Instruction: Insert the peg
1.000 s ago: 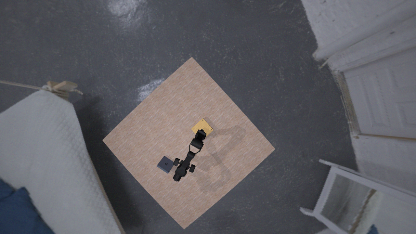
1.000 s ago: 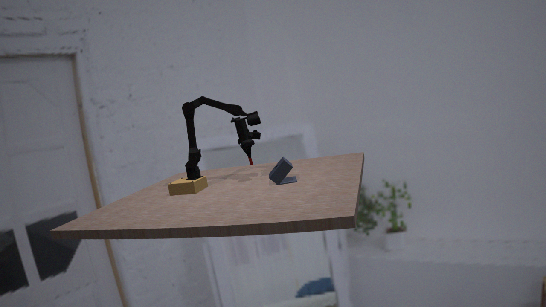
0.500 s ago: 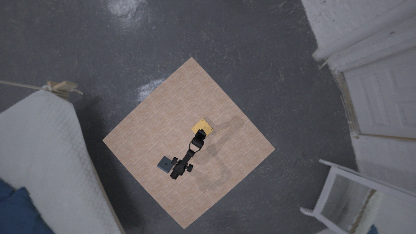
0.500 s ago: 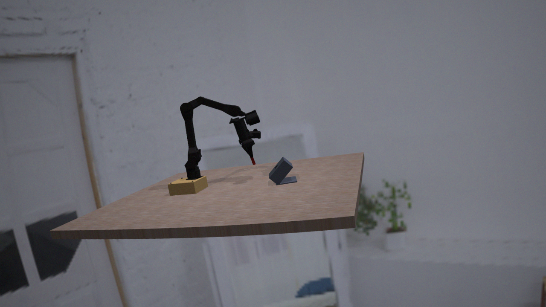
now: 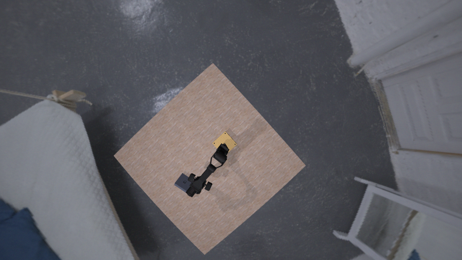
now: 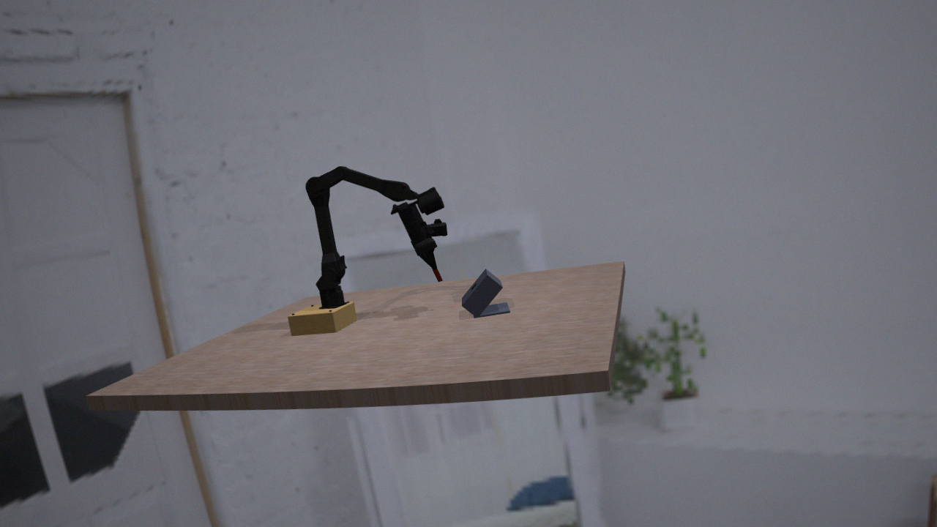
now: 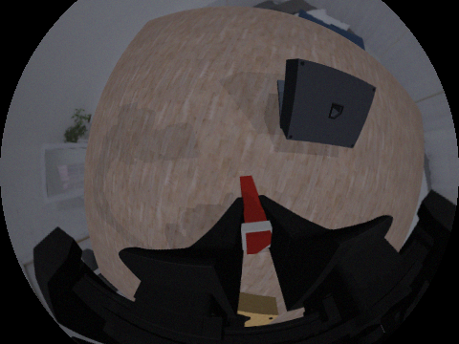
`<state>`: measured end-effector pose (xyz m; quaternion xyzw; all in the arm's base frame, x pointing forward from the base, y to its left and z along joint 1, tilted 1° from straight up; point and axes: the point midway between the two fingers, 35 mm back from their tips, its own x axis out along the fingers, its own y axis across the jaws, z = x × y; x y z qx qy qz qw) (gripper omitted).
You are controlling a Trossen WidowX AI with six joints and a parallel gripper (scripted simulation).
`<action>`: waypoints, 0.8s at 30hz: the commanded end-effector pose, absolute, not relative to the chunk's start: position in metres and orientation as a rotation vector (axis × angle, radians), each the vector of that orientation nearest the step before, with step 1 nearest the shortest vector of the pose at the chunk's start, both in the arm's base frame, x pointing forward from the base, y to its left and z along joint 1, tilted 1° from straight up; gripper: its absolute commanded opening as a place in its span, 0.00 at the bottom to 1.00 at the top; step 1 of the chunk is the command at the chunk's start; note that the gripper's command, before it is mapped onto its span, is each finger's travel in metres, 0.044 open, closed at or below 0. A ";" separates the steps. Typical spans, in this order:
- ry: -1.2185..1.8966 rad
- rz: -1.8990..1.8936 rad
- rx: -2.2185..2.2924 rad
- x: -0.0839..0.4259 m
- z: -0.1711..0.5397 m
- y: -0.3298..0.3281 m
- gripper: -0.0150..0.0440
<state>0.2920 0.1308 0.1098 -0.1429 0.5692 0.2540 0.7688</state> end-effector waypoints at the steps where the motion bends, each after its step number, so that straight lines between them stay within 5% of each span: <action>1: 1.218 0.552 -0.299 0.295 0.110 0.126 0.25; 24: 1.097 0.527 -0.237 0.315 0.117 0.102 0.25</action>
